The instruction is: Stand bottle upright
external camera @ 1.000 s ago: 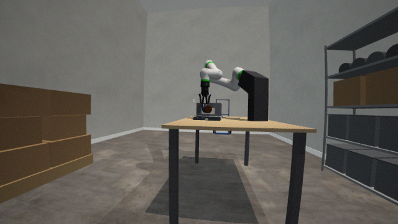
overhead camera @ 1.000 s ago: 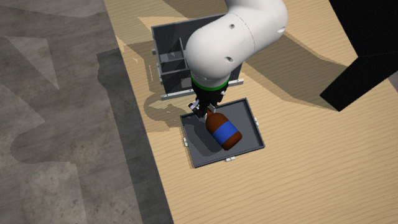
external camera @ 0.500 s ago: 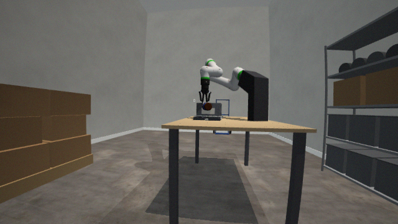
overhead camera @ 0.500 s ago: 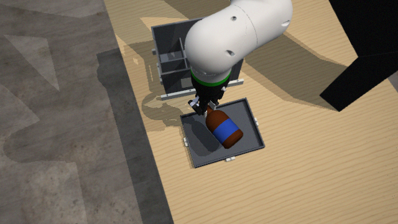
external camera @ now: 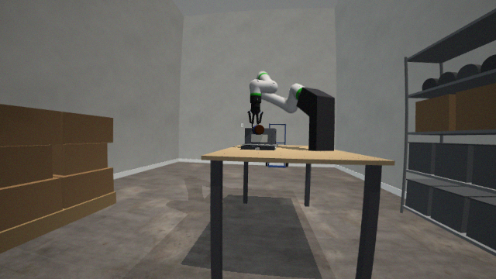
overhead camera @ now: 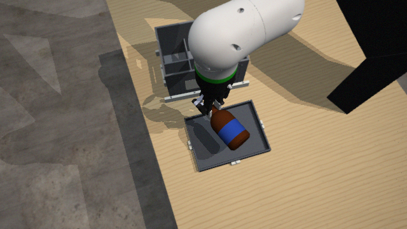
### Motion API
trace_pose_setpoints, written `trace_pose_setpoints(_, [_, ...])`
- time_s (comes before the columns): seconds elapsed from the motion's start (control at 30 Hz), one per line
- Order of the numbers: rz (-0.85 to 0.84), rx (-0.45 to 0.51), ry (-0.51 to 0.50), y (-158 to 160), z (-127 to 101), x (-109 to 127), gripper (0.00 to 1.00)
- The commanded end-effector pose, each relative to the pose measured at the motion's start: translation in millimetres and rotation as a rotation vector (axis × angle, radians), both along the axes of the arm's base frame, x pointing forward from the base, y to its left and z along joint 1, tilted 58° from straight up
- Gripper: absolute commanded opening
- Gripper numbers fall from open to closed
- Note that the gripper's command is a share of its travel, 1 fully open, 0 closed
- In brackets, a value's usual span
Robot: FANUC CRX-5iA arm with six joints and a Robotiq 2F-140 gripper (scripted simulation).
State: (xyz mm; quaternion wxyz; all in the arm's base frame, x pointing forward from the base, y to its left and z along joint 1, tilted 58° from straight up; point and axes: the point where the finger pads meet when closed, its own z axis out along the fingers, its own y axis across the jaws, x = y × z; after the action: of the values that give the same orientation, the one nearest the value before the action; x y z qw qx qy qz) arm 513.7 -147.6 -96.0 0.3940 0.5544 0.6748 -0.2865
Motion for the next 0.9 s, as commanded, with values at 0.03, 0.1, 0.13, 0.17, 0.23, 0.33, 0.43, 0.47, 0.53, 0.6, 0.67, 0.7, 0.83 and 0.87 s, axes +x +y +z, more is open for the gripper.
trace_pose_setpoints(0.03, [0.0, 0.0, 0.0, 7.4, 4.6, -1.8, 0.0])
trace_pose_setpoints(0.1, [0.0, 0.0, 0.0, 10.0, 6.2, -2.5, 0.0])
trace_pose_setpoints(0.13, [0.0, 0.0, 0.0, 11.3, 7.1, -2.8, 0.0])
trace_pose_setpoints(0.17, [0.0, 0.0, 0.0, 11.3, 7.1, -2.8, 0.0])
trace_pose_setpoints(0.23, [0.0, 0.0, 0.0, 12.5, 7.8, -3.1, 0.0])
trace_pose_setpoints(0.33, [0.0, 0.0, 0.0, 16.1, 10.2, -4.1, 0.0])
trace_pose_setpoints(0.43, [0.0, 0.0, 0.0, 19.6, 12.3, -5.0, 0.0])
trace_pose_setpoints(0.47, [0.0, 0.0, 0.0, 20.6, 13.0, -5.2, 0.0])
trace_pose_setpoints(0.53, [0.0, 0.0, 0.0, 22.7, 14.4, -5.8, 0.0])
trace_pose_setpoints(0.6, [0.0, 0.0, 0.0, 24.7, 15.6, -6.3, 0.0])
trace_pose_setpoints(0.67, [0.0, 0.0, 0.0, 26.6, 16.8, -6.8, 0.0])
trace_pose_setpoints(0.7, [0.0, 0.0, 0.0, 27.5, 17.4, -7.0, 0.0])
trace_pose_setpoints(0.83, [0.0, 0.0, 0.0, 29.2, 18.5, -7.5, 0.0])
trace_pose_setpoints(0.87, [0.0, 0.0, 0.0, 30.1, 19.0, -7.7, 0.0])
